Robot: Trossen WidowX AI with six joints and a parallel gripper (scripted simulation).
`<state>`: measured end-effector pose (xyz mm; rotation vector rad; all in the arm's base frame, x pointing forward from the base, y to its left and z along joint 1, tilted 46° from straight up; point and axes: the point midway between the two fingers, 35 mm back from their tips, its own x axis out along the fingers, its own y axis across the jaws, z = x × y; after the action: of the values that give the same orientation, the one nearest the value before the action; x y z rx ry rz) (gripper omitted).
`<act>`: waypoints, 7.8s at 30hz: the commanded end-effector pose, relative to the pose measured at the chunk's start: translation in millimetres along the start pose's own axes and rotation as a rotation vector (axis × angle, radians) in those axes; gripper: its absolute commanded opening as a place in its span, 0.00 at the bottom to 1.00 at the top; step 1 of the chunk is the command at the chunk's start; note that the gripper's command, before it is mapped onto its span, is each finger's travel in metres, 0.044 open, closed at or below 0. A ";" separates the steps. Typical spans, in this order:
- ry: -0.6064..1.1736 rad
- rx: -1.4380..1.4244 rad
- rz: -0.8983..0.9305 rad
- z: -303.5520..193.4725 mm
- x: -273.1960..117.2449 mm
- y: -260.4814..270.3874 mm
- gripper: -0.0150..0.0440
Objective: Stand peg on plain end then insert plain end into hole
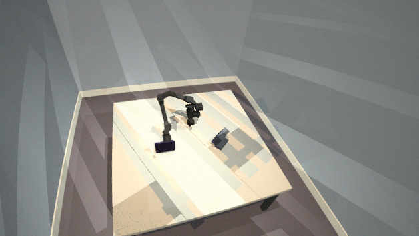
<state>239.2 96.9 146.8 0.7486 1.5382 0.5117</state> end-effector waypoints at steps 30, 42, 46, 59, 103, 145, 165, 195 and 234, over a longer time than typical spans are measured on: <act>-0.025 -0.019 -0.004 2.4 -37.6 -1.0 0.25; -0.047 -0.037 -0.002 0.4 -78.7 0.1 0.25; -0.050 -0.037 -0.011 0.8 -78.5 -1.1 0.25; -0.089 -0.031 -0.122 10.2 -70.2 -19.9 0.25; -0.358 0.028 -0.458 55.2 -60.4 -72.2 0.25; -0.771 0.132 -0.635 99.0 -76.6 -93.9 0.25; -0.847 0.152 -0.645 123.8 -73.8 -108.2 0.25; -0.936 0.163 -0.661 150.5 -64.6 -128.8 0.25; -0.939 0.165 -0.654 164.2 -56.2 -139.3 0.25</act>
<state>379.1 -56.5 68.1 0.4480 0.8432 -0.4276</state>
